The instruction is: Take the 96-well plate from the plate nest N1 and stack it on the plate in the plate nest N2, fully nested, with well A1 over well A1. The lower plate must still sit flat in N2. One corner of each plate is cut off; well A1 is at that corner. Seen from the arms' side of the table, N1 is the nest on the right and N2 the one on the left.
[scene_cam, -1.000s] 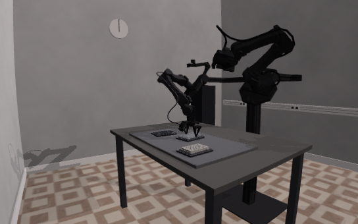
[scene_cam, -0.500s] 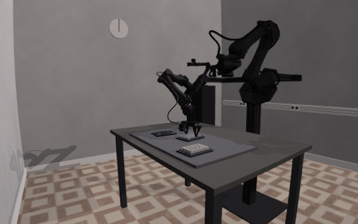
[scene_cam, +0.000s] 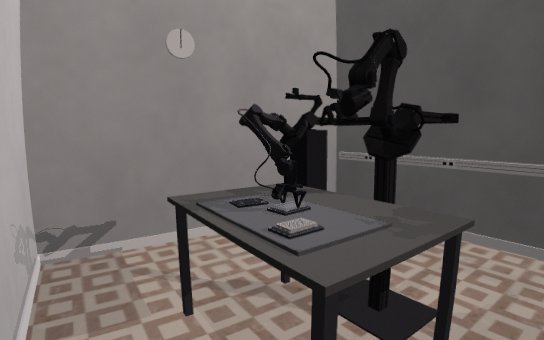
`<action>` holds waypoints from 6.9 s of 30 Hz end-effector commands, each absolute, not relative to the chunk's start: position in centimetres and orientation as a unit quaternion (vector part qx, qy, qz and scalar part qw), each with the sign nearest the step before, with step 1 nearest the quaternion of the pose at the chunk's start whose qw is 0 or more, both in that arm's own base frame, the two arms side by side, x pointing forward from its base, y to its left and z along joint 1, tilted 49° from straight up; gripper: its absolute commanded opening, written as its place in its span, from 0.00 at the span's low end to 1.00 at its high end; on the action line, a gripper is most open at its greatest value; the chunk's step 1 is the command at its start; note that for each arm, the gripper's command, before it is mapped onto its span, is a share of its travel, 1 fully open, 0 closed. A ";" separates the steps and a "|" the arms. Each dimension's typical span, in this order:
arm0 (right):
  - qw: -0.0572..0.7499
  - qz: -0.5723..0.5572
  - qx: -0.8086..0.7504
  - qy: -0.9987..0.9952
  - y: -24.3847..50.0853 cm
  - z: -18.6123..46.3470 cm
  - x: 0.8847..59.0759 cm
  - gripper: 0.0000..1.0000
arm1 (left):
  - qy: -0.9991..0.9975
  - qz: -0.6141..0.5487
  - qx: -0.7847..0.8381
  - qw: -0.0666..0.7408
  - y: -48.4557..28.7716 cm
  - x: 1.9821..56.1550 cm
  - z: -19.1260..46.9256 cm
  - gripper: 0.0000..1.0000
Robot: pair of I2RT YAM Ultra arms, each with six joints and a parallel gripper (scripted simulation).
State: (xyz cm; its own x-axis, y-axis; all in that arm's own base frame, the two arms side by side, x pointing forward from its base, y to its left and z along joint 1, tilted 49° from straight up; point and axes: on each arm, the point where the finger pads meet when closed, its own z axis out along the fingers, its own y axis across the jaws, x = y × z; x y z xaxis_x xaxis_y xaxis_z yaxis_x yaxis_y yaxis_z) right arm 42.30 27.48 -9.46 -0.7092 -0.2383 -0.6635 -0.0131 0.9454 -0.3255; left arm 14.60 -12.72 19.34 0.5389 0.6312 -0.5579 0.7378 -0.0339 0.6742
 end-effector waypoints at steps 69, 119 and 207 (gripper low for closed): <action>0.595 -0.075 -0.084 0.796 9.4 13.3 39.6 1.00 | 0.554 0.160 0.485 0.657 -20.1 40.3 23.3 1.00; 0.726 -0.103 -0.047 0.679 -9.3 24.3 40.6 1.00 | 0.668 0.080 0.445 0.592 -29.9 35.7 -2.6 1.00; 0.517 0.023 -0.708 0.481 9.9 18.7 18.1 1.00 | 0.907 0.073 -0.060 0.410 -30.5 42.1 -6.7 1.00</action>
